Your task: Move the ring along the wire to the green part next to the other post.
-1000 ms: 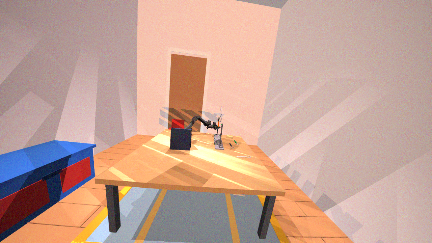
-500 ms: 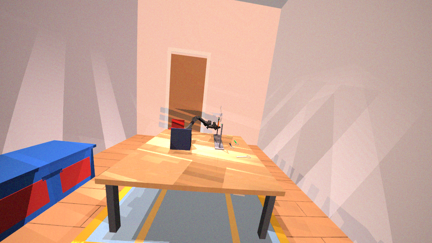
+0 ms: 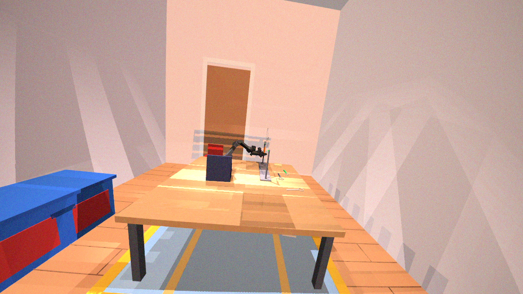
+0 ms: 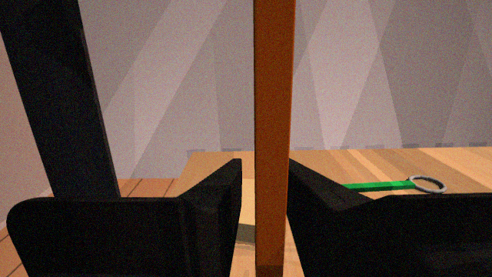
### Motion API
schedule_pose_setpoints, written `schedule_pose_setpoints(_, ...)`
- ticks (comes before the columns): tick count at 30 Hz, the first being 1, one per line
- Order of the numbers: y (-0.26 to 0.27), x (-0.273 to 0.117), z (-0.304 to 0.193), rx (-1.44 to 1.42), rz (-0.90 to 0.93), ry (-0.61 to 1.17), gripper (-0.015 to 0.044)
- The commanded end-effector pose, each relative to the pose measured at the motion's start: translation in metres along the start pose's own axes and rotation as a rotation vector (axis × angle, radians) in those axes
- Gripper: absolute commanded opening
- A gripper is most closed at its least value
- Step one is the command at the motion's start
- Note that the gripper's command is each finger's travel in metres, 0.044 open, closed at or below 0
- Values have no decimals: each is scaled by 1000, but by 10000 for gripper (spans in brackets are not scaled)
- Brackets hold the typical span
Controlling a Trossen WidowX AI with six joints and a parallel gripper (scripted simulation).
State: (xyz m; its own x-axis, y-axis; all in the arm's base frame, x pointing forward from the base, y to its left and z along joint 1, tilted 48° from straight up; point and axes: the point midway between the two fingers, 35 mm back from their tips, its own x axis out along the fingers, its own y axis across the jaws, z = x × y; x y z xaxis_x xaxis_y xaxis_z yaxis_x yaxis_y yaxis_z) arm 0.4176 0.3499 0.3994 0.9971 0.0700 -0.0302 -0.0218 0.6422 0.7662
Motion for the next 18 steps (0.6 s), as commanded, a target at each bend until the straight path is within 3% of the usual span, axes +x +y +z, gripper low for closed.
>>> schedule_pose_setpoints(1,0,0,0,0,0,0,3)
schedule_pose_setpoints(7,0,0,0,0,0,0,-150)
schedule_pose_setpoints(18,-2,0,14,-6,-1,0,-150)
